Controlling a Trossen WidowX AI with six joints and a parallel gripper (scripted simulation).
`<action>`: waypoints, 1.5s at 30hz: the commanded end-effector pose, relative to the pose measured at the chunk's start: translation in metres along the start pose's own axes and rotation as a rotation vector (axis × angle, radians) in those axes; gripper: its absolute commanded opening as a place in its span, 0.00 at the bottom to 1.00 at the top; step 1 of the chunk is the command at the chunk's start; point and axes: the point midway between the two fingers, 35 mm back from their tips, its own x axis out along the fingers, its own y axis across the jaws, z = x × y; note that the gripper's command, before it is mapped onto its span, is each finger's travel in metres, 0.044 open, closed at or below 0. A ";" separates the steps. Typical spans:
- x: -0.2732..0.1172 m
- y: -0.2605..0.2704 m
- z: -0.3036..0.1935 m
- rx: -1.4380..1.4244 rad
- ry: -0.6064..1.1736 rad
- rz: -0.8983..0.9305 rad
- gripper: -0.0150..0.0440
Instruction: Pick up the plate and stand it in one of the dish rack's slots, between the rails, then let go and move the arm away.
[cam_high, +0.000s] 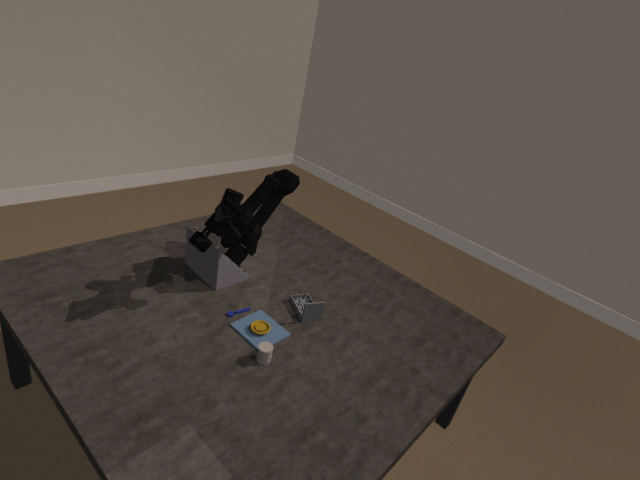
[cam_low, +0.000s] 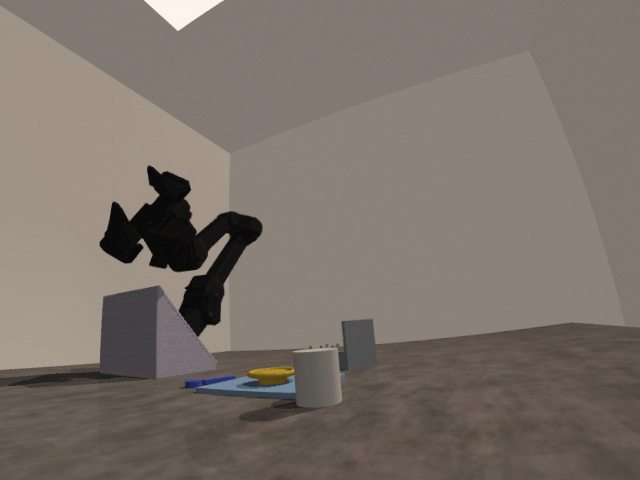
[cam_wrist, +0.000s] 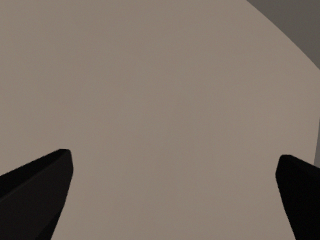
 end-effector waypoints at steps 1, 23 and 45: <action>0.001 0.000 0.000 0.004 -0.003 0.003 0.93; 0.096 0.021 0.048 0.447 -0.235 0.507 0.93; 0.113 0.015 0.144 0.739 -0.203 1.190 0.93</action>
